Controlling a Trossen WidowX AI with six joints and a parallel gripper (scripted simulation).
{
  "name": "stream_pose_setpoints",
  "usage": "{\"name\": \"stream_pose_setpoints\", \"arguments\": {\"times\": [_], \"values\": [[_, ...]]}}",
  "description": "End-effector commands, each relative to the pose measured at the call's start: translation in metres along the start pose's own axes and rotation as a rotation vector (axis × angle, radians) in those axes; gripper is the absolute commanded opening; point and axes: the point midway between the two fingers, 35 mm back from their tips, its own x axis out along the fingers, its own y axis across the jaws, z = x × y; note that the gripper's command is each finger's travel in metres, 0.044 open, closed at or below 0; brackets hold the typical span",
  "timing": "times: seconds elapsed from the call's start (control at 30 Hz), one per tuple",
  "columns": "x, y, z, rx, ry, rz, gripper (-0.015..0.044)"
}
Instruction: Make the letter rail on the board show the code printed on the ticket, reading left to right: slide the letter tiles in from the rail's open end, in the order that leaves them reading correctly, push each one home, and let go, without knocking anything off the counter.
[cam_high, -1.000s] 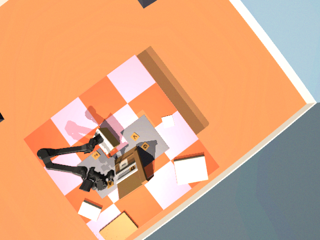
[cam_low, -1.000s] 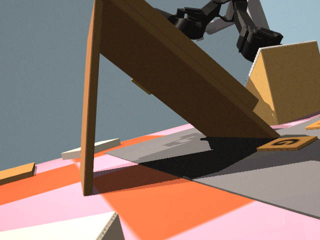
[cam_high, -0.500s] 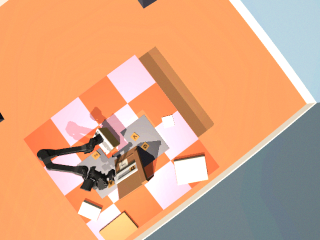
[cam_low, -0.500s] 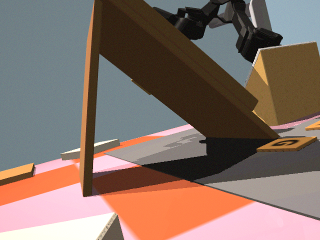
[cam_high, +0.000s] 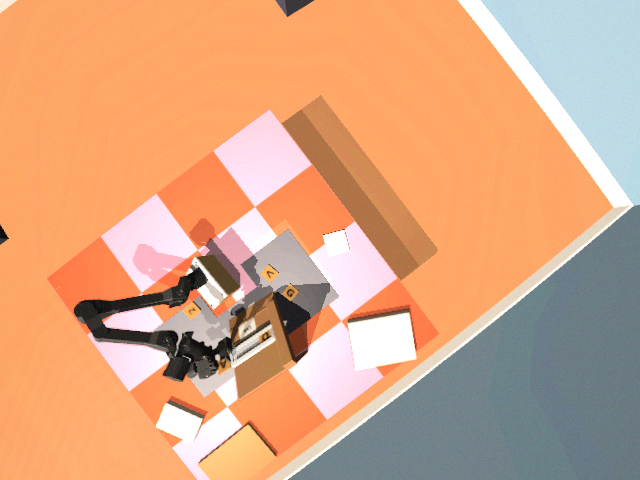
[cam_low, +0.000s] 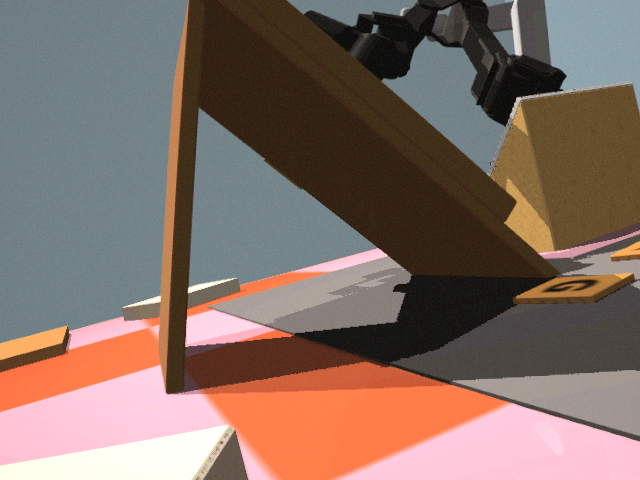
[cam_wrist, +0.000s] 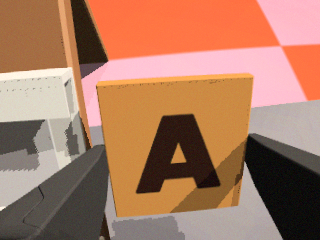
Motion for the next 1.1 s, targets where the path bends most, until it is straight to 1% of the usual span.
{"name": "stream_pose_setpoints", "arguments": {"times": [0.0, 1.07], "values": [[0.0, 0.002, 0.0, 0.004, 0.001, -0.001, 0.0], [0.0, 0.018, 0.0, 0.004, 0.001, -0.001, 0.0]]}}
